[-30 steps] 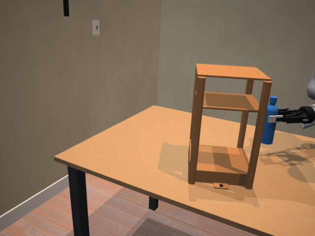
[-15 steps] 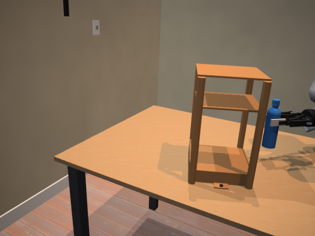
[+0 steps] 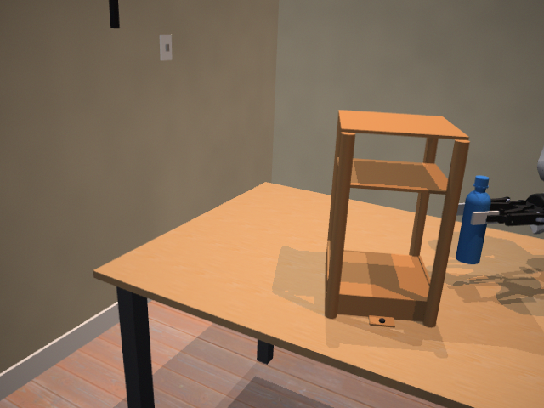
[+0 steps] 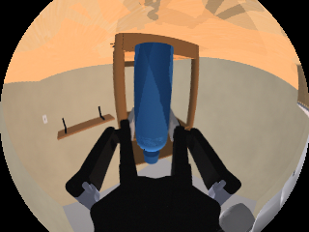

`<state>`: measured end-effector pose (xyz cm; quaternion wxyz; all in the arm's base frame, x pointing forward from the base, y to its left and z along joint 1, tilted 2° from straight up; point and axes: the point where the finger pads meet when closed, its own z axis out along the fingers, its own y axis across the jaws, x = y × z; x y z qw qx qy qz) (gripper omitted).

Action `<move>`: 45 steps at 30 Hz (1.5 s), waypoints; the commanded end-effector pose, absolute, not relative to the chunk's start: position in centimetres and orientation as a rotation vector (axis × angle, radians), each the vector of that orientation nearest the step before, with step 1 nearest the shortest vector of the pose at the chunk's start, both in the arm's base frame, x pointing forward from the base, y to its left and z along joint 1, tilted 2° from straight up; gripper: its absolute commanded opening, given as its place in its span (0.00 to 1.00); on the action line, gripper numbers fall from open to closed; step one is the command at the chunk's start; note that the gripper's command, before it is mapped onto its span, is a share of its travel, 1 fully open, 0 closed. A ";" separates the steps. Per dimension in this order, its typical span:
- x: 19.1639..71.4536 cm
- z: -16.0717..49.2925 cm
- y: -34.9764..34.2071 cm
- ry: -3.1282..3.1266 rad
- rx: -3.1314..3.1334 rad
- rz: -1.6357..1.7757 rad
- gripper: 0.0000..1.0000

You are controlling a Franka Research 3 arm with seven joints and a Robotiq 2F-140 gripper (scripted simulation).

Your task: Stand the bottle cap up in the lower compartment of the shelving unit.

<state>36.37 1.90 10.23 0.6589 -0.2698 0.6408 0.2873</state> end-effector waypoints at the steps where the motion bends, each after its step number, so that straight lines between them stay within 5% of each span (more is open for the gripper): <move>1: 36.1 10.2 2.7 1.439 -0.637 0.618 0.00; 45: 33.3 10.1 8.4 1.439 -0.637 0.618 0.00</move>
